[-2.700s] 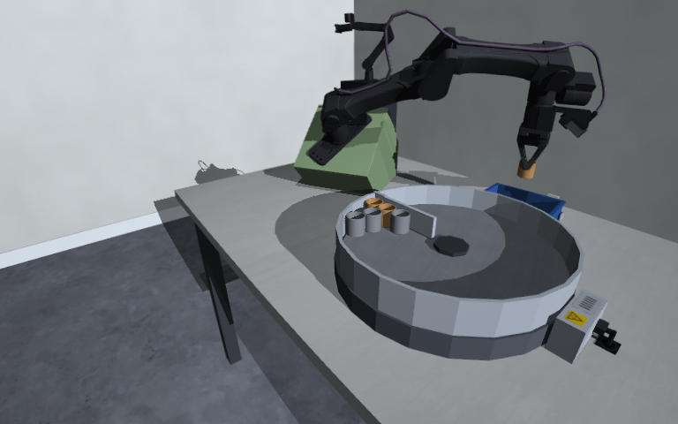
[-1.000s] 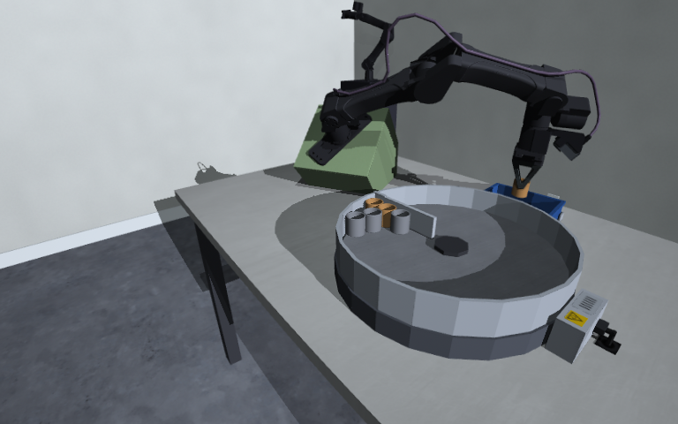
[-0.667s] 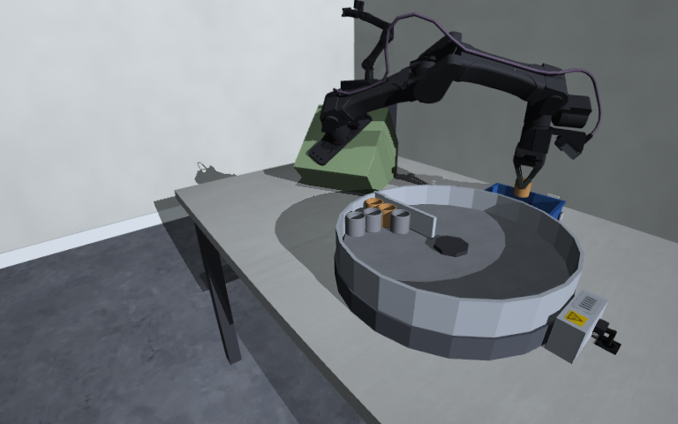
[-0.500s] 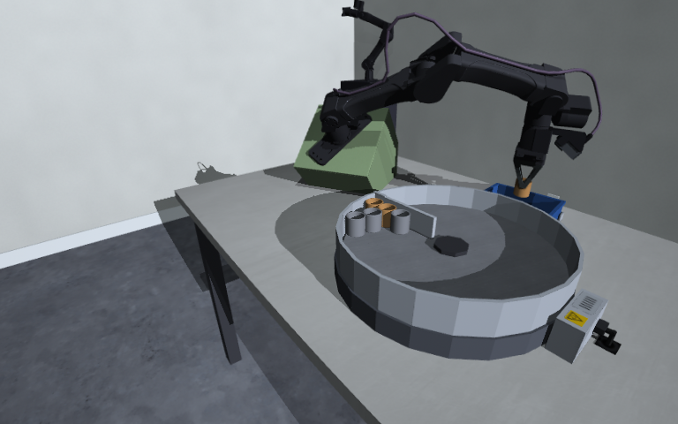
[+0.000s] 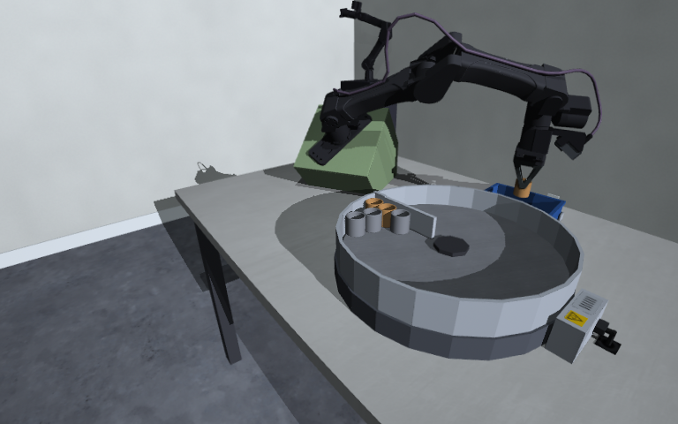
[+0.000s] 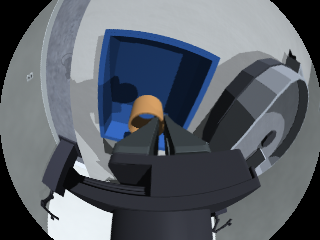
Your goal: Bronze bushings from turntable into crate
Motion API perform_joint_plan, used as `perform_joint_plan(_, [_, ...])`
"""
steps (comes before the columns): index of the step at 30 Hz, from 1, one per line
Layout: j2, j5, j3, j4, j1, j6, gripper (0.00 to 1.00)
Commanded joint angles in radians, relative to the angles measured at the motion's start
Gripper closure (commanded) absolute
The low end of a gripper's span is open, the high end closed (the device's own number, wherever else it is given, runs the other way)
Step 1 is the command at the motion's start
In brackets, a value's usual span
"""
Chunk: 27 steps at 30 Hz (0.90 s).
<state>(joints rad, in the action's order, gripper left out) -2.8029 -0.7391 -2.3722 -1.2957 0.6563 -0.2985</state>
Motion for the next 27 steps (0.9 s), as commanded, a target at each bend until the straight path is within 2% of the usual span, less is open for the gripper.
perform_joint_plan(1, [-0.007, -0.004, 0.027, 0.034, 0.047, 0.009, 1.00])
perform_joint_plan(5, [0.013, -0.004, 0.030, 0.045, 0.046, 0.011, 1.00])
perform_joint_plan(7, [0.028, -0.004, 0.003, 0.052, 0.046, 0.008, 1.00])
perform_joint_plan(27, [0.014, -0.004, 0.000, 0.052, 0.046, 0.008, 1.00])
